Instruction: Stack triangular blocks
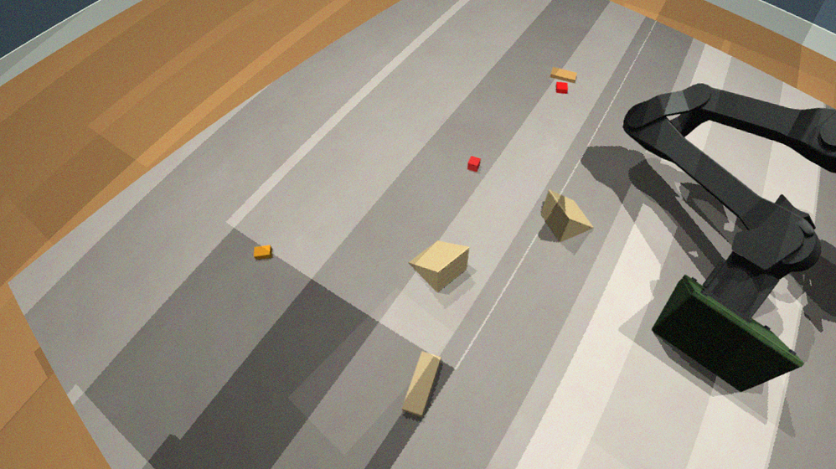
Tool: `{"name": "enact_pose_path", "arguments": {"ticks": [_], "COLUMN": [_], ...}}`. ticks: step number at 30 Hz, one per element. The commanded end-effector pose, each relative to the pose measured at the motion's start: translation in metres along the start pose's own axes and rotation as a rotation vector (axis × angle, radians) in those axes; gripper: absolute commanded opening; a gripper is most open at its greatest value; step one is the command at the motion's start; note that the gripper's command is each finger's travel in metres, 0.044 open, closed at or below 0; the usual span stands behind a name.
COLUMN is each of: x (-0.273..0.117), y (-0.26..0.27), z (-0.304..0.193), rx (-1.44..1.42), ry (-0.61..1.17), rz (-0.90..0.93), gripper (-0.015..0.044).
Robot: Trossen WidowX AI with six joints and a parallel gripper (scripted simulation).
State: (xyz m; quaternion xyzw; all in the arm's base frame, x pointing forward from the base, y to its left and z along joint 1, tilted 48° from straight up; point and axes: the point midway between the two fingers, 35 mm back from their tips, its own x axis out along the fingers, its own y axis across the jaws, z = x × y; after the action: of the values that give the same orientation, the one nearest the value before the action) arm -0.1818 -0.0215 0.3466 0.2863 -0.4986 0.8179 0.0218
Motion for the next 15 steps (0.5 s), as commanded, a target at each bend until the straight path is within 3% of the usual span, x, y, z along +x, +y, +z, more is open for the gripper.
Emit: {"name": "enact_pose_path", "arguments": {"ticks": [1,8,15], "x": [0.001,0.014,-0.016], "y": [0.0,-0.018,-0.041], "z": [-0.002,-0.095,-0.199], "rx": [0.006,0.244,0.498], "ry": [0.011,0.451,0.921], "rz": [0.001,-0.008,-0.153], "gripper": [0.0426,0.044,0.044]}}
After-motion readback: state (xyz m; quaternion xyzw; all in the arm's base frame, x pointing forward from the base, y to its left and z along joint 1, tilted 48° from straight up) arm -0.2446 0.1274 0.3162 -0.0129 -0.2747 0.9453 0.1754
